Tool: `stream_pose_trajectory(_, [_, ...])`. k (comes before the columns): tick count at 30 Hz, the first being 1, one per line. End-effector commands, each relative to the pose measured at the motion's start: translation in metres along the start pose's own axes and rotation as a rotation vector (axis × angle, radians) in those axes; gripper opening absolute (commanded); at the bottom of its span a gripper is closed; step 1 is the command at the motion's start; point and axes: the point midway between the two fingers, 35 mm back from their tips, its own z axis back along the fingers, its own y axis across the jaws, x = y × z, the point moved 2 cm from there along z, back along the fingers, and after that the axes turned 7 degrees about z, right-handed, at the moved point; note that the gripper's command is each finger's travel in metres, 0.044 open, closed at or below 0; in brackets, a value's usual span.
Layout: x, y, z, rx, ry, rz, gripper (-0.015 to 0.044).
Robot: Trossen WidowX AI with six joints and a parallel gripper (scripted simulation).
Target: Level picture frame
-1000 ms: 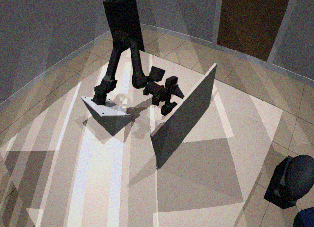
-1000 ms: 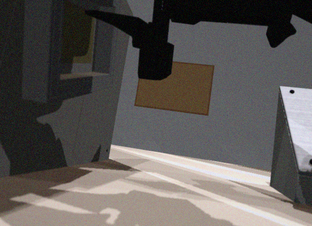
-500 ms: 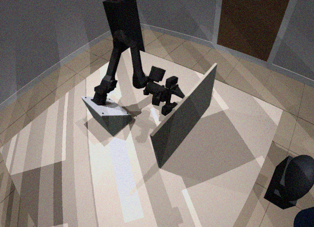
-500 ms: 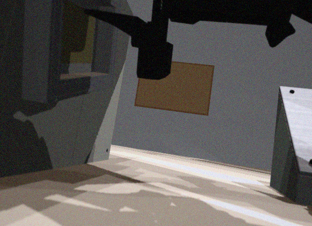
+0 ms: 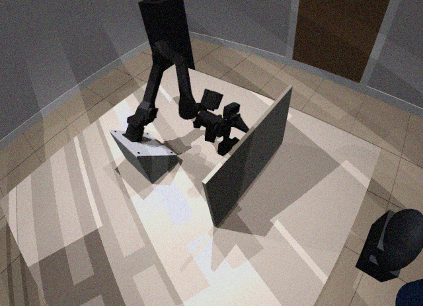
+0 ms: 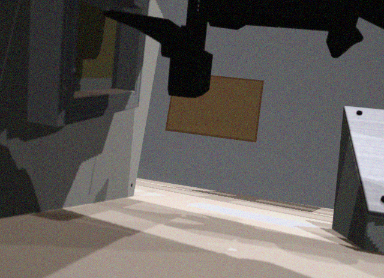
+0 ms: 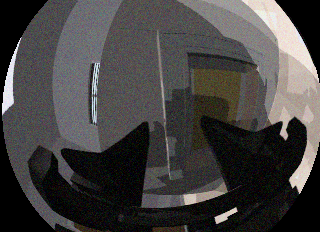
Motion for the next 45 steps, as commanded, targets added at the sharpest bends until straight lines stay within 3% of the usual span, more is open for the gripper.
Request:
stream_pose_trajectory(1, [-0.0008, 0.0001, -0.0003, 0.000, 0.004, -0.005, 0.0208])
stream_pose_trajectory(6, [-0.0008, 0.0001, -0.0003, 0.000, 0.004, -0.005, 0.0076])
stream_pose_trajectory(14, [-0.0008, 0.0001, -0.0003, 0.000, 0.004, -0.005, 0.0003])
stream_pose_trajectory(45, [0.0008, 0.0073, -0.0002, 0.000, 0.004, -0.005, 0.0000])
